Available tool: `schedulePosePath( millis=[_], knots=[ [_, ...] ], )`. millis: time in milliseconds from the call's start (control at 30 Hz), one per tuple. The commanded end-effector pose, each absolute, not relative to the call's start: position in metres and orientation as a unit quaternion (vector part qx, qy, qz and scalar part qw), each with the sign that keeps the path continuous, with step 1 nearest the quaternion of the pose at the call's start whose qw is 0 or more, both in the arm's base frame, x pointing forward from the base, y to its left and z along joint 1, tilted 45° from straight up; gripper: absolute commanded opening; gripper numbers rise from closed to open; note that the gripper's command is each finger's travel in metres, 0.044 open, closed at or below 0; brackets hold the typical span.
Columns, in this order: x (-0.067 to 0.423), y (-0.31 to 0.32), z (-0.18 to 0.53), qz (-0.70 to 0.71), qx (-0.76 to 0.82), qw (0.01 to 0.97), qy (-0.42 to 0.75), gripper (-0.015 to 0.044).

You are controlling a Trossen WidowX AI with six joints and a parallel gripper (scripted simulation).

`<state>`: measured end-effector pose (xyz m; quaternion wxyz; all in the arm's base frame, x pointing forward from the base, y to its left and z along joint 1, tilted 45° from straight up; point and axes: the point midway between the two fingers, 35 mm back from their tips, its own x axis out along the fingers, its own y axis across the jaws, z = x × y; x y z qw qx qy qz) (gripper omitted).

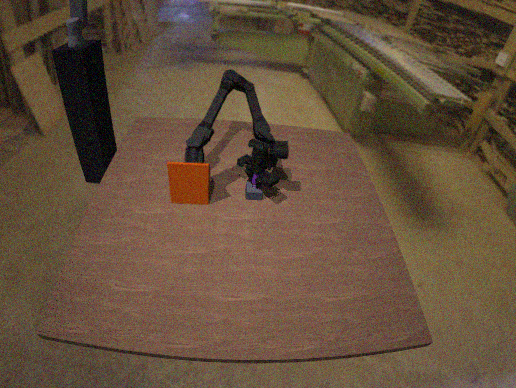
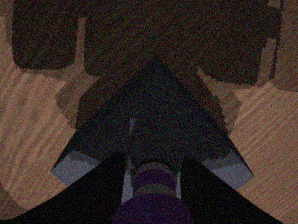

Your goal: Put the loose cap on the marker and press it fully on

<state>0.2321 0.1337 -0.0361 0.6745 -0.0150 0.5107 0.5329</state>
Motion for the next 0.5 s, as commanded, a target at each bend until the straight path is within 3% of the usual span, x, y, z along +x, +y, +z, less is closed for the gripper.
schedulePosePath(
  millis=[0,267,467],
  knots=[
    [0.231,0.1374,-0.0385,0.537,-0.02,0.671,0.512,0.0],
    [0.231,0.1374,-0.0385,0.537,-0.02,0.671,0.512,0.0],
    [0.2321,0.1337,-0.0361,0.533,-0.015,0.675,0.511,0.0158]
  ],
)
